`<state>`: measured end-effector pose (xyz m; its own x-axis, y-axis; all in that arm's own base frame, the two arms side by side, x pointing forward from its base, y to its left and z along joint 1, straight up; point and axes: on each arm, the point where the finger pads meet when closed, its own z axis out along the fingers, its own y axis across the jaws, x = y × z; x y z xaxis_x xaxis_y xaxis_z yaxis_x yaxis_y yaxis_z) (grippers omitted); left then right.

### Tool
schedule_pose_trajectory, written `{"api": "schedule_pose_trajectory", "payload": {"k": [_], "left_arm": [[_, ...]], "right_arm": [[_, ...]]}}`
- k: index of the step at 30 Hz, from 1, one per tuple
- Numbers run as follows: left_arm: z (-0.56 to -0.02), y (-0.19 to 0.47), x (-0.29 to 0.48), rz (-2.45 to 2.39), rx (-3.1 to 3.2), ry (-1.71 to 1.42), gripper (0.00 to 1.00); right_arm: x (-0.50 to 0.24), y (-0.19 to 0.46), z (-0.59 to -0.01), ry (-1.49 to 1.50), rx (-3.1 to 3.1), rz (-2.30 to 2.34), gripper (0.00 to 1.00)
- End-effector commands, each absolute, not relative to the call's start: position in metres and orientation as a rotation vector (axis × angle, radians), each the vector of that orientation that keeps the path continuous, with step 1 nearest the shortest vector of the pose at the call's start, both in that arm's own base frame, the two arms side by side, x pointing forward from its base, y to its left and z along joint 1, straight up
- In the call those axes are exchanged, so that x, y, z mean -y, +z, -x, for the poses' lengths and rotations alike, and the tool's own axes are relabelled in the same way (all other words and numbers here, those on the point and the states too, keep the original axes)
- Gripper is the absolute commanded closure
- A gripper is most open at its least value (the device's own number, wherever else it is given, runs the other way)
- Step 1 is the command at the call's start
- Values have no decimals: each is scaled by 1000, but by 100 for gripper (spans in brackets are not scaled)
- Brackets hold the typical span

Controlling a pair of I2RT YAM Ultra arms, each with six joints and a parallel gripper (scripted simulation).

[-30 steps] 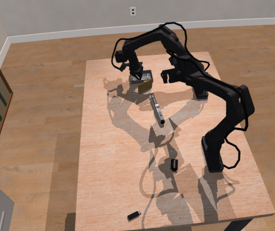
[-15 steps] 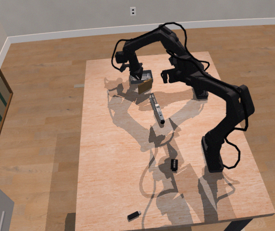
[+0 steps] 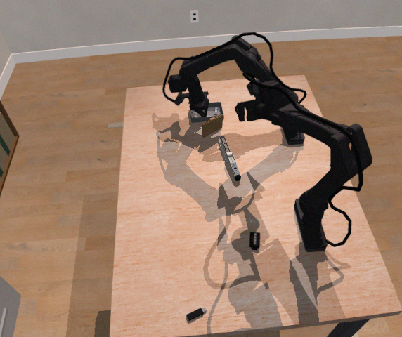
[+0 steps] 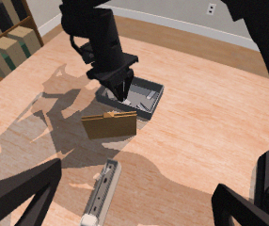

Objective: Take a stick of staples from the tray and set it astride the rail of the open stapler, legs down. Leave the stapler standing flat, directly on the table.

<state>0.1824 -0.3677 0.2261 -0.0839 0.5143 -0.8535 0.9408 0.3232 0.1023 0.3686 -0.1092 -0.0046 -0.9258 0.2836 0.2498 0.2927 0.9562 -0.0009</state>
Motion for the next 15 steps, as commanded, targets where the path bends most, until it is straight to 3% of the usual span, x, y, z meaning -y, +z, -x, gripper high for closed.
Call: {"api": "schedule_pose_trajectory", "payload": {"k": [1, 5, 13, 15], "left_arm": [[-181, 246, 368, -1278, -1687, -643, 0], [-181, 246, 368, -1278, -1687, -643, 0], [-181, 246, 368, -1278, -1687, -643, 0], [-181, 246, 368, -1278, -1687, -643, 0]], "right_arm": [[109, -6, -370, -54, 2862, 431, 95], [109, -6, -370, -54, 2862, 431, 100], [109, -6, -370, -54, 2862, 431, 100], [109, -4, -371, -53, 2866, 432, 96]]}}
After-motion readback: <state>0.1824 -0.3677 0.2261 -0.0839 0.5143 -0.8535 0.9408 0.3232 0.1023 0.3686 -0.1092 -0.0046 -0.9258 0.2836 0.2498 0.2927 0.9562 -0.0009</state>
